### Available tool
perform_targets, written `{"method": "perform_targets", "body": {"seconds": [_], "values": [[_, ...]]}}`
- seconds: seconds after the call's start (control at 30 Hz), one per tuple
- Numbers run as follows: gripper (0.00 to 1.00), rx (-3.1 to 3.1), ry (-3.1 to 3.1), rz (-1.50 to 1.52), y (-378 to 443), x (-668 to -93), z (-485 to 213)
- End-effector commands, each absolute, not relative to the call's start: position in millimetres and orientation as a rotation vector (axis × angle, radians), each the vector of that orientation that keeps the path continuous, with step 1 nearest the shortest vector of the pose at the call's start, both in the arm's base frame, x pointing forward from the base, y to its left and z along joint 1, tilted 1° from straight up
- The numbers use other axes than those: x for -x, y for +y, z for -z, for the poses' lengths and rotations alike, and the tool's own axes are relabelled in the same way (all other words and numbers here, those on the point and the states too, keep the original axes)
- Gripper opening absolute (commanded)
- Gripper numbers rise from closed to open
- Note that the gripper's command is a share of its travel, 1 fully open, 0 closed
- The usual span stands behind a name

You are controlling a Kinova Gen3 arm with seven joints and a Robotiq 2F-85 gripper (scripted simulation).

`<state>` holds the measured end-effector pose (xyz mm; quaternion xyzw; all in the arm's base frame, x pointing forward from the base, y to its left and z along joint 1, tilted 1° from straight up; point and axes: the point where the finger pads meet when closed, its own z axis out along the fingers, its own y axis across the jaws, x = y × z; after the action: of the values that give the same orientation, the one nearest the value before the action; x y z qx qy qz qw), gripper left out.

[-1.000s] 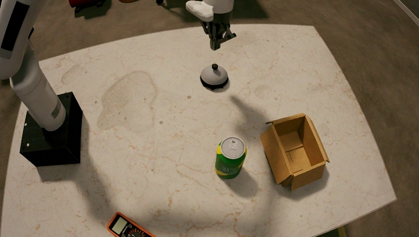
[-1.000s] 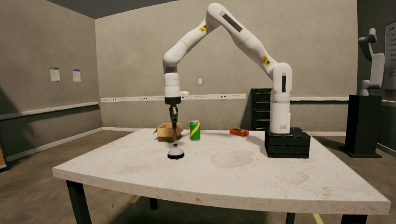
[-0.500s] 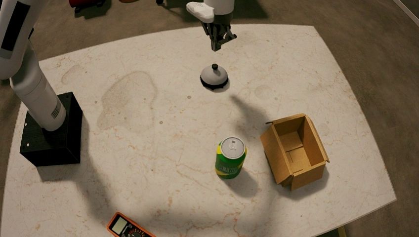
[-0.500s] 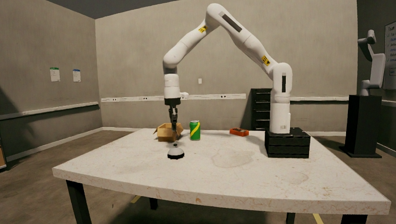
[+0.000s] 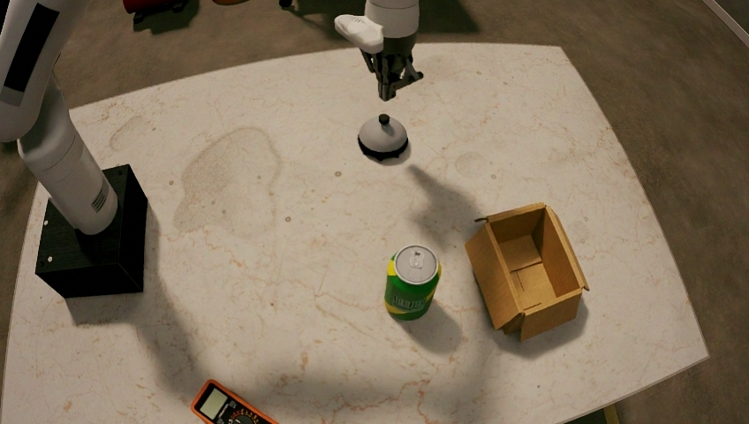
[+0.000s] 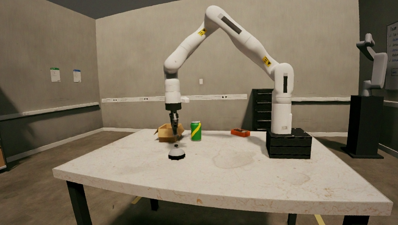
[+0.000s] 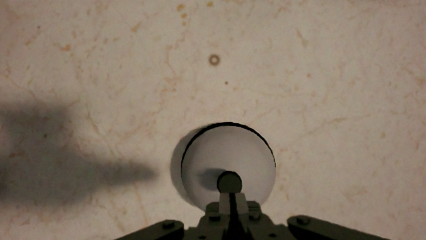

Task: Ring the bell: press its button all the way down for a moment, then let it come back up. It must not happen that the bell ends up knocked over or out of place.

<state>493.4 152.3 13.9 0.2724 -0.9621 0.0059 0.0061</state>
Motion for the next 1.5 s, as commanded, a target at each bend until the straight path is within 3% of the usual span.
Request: {"method": "perform_targets", "body": {"seconds": [0.0, 1.47], "values": [[0.1, -0.847, -3.01, -0.025, 151, -492, -7], [0.1, -0.836, -3.016, -0.025, 150, -494, 21]]}}
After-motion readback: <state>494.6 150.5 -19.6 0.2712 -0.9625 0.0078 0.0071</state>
